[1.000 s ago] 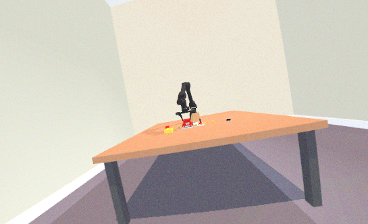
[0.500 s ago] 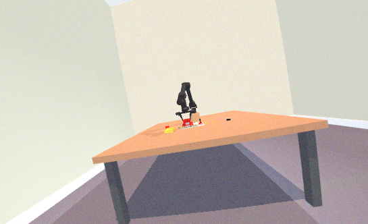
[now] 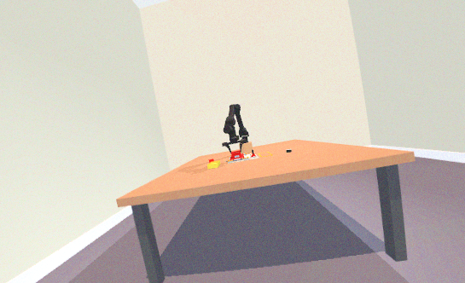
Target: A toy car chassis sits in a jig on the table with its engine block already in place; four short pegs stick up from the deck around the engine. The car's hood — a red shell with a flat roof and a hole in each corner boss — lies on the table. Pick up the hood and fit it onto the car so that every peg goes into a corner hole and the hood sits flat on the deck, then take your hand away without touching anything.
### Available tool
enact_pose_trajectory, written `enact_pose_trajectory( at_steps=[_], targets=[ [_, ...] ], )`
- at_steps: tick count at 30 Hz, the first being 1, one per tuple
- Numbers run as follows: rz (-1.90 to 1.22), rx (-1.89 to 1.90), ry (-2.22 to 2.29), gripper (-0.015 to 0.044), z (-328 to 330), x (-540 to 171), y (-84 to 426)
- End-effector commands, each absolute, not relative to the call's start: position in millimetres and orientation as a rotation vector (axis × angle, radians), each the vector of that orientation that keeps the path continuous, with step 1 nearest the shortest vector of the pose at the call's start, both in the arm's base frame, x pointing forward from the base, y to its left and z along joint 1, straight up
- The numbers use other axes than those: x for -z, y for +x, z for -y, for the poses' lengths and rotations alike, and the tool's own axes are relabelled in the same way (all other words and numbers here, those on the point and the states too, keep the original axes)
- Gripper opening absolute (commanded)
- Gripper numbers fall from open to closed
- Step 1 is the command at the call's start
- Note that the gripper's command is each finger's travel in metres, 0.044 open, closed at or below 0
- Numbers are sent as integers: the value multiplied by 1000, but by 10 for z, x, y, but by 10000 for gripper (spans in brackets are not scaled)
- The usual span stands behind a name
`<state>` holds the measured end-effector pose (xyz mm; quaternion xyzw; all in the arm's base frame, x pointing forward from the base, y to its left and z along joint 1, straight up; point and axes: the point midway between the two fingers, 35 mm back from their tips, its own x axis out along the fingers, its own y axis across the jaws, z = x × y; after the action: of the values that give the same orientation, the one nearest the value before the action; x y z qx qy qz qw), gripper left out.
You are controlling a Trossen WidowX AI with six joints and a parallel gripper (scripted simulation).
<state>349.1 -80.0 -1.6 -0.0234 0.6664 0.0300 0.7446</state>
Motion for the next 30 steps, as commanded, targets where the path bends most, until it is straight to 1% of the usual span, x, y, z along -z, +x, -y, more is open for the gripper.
enact_pose_trajectory(
  at_steps=[1,30],
  targets=[
    [-1464,-67,-46,0,793,54,3480],
    [-1462,-67,-49,0,797,-19,3485]
  ],
)
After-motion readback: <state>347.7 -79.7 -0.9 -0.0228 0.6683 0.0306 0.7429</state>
